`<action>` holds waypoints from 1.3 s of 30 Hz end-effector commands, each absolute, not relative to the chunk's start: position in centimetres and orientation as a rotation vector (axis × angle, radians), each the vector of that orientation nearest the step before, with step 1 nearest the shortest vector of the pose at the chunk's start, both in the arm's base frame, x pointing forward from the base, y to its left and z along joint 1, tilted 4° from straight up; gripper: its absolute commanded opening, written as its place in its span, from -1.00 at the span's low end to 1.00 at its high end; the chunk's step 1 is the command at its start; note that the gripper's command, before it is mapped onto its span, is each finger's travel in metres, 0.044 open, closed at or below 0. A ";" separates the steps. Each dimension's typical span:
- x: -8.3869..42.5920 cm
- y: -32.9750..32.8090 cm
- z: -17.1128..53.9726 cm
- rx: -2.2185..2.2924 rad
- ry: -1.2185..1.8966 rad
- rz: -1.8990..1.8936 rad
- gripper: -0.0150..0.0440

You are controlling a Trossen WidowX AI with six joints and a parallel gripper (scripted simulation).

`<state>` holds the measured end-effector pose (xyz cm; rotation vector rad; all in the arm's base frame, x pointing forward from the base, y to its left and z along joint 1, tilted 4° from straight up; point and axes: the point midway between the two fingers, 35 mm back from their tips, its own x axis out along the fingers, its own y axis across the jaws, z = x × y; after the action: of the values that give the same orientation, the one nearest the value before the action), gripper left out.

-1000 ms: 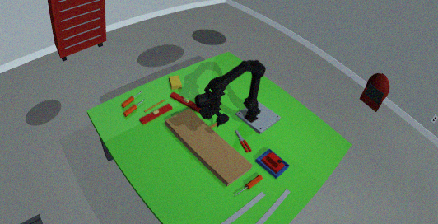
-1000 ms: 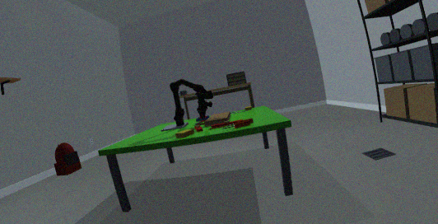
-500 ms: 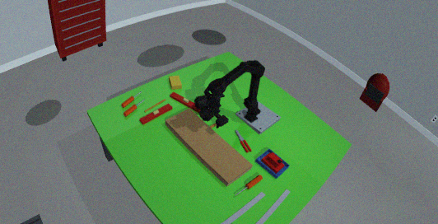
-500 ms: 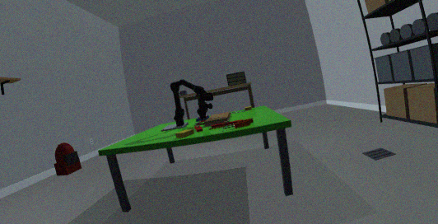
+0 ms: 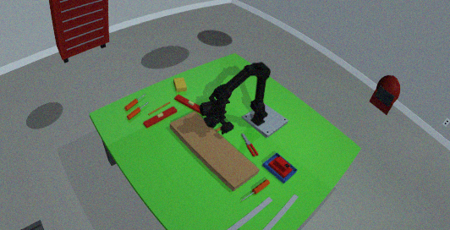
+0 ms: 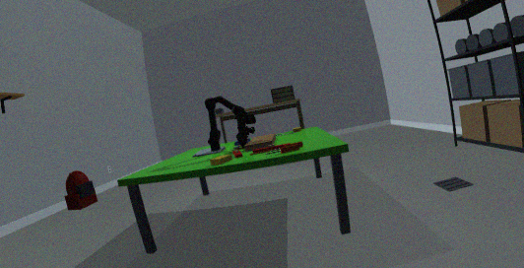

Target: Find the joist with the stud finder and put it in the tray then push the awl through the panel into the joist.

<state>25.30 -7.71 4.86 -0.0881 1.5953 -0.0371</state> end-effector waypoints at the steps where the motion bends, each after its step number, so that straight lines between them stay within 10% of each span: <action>1: 25.1 -7.8 3.9 -0.096 1.604 -0.036 1.00; 7: 25.1 -7.8 3.7 -0.096 1.604 -0.036 1.00; 22: 25.1 -7.8 3.7 -0.096 1.604 -0.036 -0.33; 39: 25.6 -7.6 8.3 -0.096 1.603 -0.036 -0.49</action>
<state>25.44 -7.64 6.27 -0.0936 1.6076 -0.0290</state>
